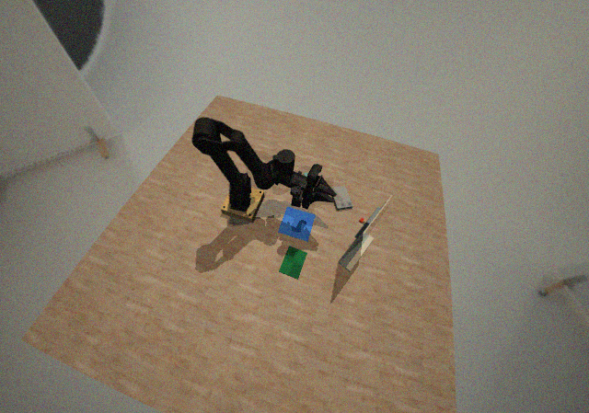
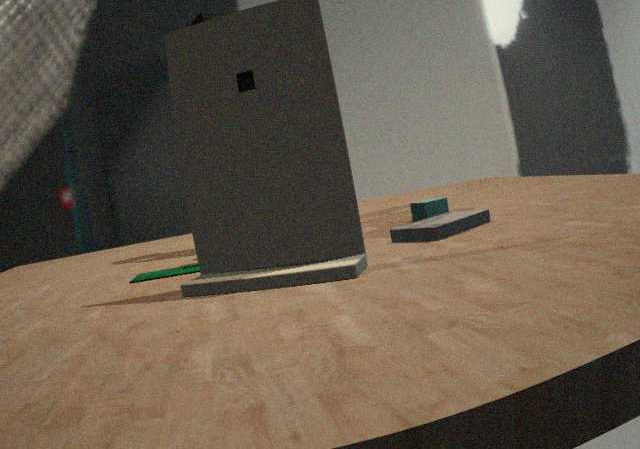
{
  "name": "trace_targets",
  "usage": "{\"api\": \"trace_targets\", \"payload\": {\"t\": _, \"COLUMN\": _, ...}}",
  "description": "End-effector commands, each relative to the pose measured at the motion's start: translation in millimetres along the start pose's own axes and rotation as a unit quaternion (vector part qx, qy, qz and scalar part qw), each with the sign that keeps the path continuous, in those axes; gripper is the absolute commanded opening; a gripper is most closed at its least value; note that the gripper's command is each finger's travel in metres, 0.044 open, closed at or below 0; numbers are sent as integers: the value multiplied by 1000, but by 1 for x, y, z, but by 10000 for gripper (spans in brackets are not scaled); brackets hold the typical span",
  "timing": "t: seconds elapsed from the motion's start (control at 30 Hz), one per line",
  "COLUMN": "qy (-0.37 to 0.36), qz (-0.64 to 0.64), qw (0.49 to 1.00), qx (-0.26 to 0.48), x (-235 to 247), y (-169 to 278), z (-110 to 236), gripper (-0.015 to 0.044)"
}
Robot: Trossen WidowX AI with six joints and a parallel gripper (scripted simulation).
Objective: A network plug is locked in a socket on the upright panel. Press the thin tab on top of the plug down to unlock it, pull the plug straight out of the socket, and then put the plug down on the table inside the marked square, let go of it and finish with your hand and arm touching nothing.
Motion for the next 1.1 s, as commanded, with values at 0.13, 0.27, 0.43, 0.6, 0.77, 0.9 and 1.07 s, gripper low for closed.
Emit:
{"api": "trace_targets", "payload": {"t": 0.13, "qy": 3, "qz": -7, "qw": 1000, "qx": -3, "x": -3, "y": -4, "z": -17, "gripper": 156}}
{"api": "trace_targets", "payload": {"t": 0.27, "qy": 2, "qz": -7, "qw": 1000, "qx": -3, "x": -3, "y": -9, "z": -35, "gripper": 156}}
{"api": "trace_targets", "payload": {"t": 0.43, "qy": 1, "qz": -6, "qw": 1000, "qx": -3, "x": -6, "y": -16, "z": -55, "gripper": 156}}
{"api": "trace_targets", "payload": {"t": 0.6, "qy": 1, "qz": -6, "qw": 1000, "qx": -3, "x": -6, "y": -17, "z": -57, "gripper": 156}}
{"api": "trace_targets", "payload": {"t": 0.77, "qy": 1, "qz": -6, "qw": 1000, "qx": -3, "x": -5, "y": -18, "z": -64, "gripper": 156}}
{"api": "trace_targets", "payload": {"t": 0.9, "qy": 1, "qz": -6, "qw": 1000, "qx": -3, "x": -5, "y": -20, "z": -70, "gripper": 156}}
{"api": "trace_targets", "payload": {"t": 1.07, "qy": 1, "qz": -6, "qw": 1000, "qx": -3, "x": -5, "y": -21, "z": -78, "gripper": 156}}
Point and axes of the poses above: the point midway between the two fingers, 35 mm back from their tips, its own z axis back along the fingers, its own x axis across the jaws, y = z × x, the point moved 9 cm from there along z, back along the fingers, and after that the axes turned 8 degrees about z, right-handed, at the moved point
